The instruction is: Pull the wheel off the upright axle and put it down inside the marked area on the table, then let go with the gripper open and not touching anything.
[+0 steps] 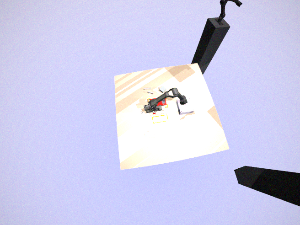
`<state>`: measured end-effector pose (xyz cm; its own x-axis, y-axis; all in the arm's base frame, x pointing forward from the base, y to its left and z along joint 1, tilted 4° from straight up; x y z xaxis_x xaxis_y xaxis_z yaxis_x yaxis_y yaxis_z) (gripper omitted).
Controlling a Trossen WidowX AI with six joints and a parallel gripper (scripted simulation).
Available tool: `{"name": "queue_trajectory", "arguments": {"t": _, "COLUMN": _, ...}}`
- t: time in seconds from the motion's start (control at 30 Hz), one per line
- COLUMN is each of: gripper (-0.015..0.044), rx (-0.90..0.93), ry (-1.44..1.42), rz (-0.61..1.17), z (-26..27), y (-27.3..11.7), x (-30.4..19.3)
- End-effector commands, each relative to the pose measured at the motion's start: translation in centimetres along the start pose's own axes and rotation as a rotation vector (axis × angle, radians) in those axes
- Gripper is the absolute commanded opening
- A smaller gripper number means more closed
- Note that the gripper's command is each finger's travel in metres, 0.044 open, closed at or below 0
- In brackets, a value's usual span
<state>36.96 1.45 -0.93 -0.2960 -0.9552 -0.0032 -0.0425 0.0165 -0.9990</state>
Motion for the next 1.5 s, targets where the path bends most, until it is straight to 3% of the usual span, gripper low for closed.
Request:
{"name": "queue_trajectory", "arguments": {"t": 0.0, "gripper": 0.0000, "rx": 0.012, "ry": 0.003, "rz": 0.008, "z": -0.2, "y": -1.9, "x": 0.1}}
{"name": "queue_trajectory", "arguments": {"t": 1.13, "gripper": 0.0000, "rx": 0.014, "ry": 0.004, "rz": 0.010, "z": -0.2, "y": -2.9, "x": 0.1}}
{"name": "queue_trajectory", "arguments": {"t": 1.47, "gripper": 0.0000, "rx": 0.014, "ry": 0.004, "rz": 0.009, "z": -0.9, "y": -6.3, "x": 0.4}}
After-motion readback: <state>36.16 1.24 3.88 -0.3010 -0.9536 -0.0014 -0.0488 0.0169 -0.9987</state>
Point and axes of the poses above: the point midway between the two fingers, 35 mm back from their tips, its own y axis out along the fingers, its own z axis across the jaws, x = y × z, the point moved 1 cm from there along -y, back along the fingers, and after that the axes turned 14 degrees about y, right-handed, at the moved point
